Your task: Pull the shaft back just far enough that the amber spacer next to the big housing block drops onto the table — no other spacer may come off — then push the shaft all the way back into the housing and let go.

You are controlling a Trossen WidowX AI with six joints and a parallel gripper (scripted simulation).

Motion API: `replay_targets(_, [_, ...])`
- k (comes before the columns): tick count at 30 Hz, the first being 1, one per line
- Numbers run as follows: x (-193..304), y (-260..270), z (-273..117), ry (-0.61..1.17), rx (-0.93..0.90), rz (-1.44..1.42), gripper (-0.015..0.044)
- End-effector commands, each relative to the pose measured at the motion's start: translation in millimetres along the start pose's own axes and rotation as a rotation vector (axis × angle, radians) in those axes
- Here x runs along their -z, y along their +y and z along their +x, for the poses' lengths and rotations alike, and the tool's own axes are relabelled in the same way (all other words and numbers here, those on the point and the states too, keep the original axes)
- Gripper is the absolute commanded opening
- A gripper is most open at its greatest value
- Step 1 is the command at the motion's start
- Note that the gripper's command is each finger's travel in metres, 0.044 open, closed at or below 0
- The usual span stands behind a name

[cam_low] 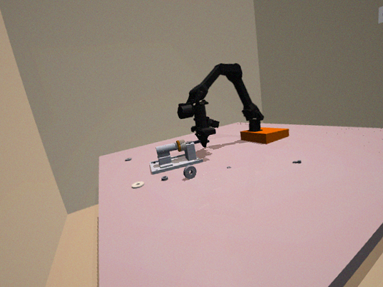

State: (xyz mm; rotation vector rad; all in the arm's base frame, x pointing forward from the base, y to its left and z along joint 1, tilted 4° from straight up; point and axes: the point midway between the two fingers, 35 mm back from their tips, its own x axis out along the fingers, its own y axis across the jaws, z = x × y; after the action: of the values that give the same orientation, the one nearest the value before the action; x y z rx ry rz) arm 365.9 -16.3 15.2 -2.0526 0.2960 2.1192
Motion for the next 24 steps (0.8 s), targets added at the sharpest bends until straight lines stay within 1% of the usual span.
replay_targets(1, [-1.6,-0.3,0.0,-0.003,0.002,0.003,0.0])
replay_targets(24, [-4.5,-0.3,0.1,-0.003,0.002,0.003,0.0])
